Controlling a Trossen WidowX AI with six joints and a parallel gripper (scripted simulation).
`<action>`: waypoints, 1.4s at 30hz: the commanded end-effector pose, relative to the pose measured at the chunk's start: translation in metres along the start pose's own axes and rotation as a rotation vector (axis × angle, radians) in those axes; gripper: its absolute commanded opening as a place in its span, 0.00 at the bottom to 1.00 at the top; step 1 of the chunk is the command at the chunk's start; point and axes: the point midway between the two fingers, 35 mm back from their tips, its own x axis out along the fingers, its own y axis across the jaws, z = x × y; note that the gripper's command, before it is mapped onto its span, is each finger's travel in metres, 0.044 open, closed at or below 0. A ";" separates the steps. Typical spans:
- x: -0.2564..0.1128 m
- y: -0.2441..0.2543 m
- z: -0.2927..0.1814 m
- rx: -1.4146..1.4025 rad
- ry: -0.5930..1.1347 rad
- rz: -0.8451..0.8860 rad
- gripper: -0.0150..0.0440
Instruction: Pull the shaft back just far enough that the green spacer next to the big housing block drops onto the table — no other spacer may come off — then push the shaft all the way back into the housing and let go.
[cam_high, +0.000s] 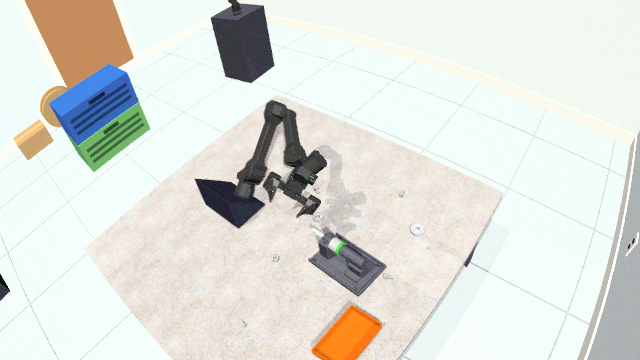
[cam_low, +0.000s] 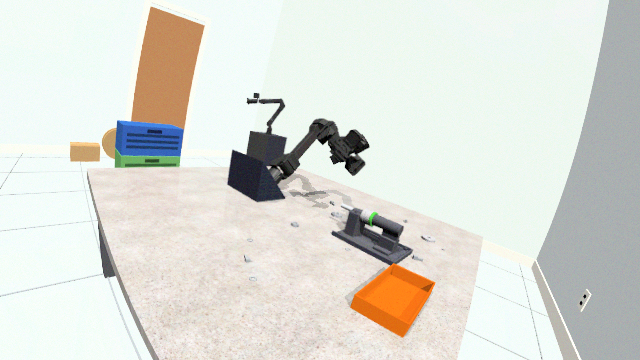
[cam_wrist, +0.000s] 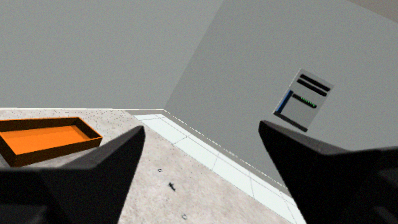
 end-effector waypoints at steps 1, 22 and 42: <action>-0.002 0.039 -0.050 -0.848 0.032 0.421 1.00; -0.037 0.080 -0.085 -1.768 -0.541 0.913 1.00; -0.086 0.097 -0.097 -2.296 -1.633 0.841 1.00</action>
